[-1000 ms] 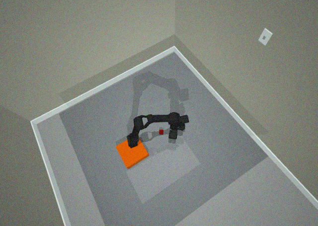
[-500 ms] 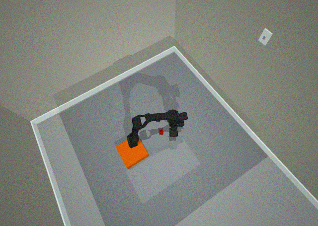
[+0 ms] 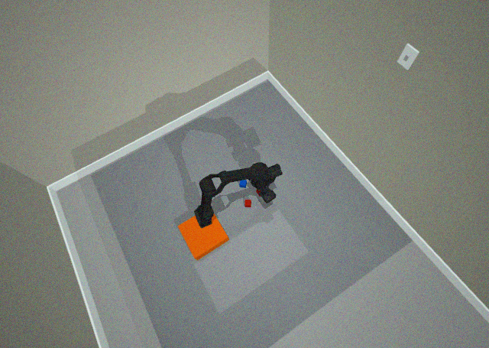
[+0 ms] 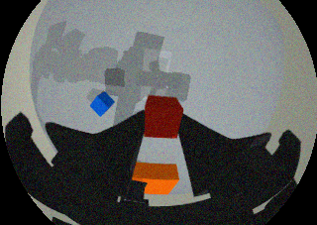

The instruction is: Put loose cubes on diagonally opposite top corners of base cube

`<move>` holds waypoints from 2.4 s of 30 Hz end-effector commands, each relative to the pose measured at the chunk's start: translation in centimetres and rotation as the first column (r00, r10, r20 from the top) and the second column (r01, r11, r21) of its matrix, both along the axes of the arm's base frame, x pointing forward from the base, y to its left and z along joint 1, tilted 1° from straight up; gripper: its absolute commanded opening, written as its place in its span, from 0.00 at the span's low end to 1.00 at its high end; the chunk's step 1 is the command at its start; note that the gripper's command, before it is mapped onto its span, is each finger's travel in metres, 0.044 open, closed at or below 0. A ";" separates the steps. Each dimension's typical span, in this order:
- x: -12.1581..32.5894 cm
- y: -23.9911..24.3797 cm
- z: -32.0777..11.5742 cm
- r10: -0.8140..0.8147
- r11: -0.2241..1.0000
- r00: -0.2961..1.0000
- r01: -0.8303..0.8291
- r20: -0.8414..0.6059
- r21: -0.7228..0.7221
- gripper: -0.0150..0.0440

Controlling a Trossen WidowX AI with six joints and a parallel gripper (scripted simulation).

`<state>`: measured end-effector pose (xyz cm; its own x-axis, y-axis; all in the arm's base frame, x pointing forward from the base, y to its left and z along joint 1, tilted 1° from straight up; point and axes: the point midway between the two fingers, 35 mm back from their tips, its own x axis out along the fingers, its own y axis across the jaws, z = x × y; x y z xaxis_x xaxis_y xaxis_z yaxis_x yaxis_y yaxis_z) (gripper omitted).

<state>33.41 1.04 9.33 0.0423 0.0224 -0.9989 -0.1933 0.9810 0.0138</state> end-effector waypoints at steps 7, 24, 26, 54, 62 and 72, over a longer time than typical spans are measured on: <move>-1.3 3.1 -0.9 0.413 0.911 0.911 -0.412 0.003 -0.018 0.43; -3.6 7.6 -2.1 0.893 0.450 0.451 -0.892 0.000 -0.045 0.43; -3.9 8.1 -2.2 0.926 0.378 0.378 -0.925 -0.002 -0.048 0.43; -5.4 10.1 -3.2 0.999 0.048 0.049 -0.997 -0.009 -0.059 0.43; -5.4 10.3 -5.1 0.999 0.045 0.045 -0.997 -0.009 -0.059 0.43; -5.4 10.4 -5.5 0.999 0.044 0.045 -0.997 -0.009 -0.059 0.43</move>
<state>28.11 11.49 4.14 0.0425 0.0361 -0.9984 -0.9881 -0.1463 -0.0474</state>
